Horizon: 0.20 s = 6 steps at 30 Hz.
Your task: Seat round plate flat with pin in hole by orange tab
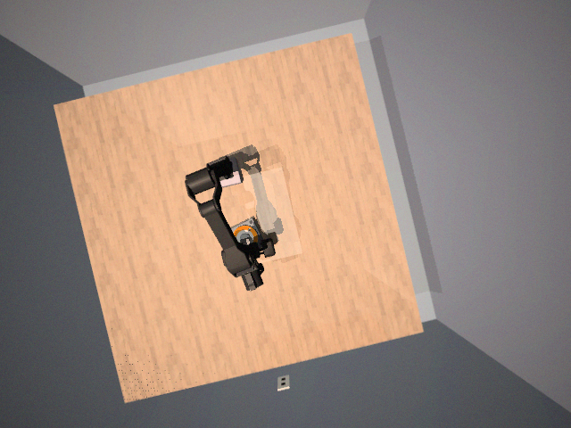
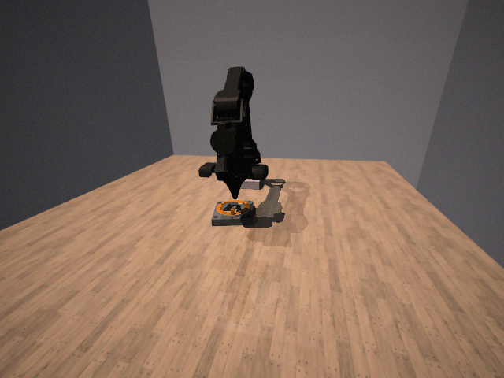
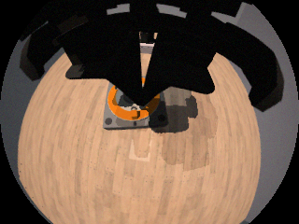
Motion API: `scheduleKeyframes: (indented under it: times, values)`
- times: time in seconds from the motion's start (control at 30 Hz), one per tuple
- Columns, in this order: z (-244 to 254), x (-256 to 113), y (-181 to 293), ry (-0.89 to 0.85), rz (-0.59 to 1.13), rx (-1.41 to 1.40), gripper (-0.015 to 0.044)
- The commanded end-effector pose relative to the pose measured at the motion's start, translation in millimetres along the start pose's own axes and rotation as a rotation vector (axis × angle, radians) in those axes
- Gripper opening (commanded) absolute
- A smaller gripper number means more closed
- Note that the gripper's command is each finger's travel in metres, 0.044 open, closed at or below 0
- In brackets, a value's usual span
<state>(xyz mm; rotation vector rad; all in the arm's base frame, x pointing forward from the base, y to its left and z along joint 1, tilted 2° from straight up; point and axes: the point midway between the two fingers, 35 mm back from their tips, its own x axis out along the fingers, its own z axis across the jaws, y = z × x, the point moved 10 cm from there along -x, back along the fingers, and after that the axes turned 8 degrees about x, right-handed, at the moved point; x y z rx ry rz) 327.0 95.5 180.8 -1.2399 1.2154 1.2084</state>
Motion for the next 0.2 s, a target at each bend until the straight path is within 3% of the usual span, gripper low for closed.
scheduleKeyframes:
  times: [0.0,0.17]
  values:
    - [0.0,0.0,-0.1,-0.001,-0.002,0.0,0.0]
    - [0.0,0.0,-0.1,-0.001,-0.002,0.0,0.0]
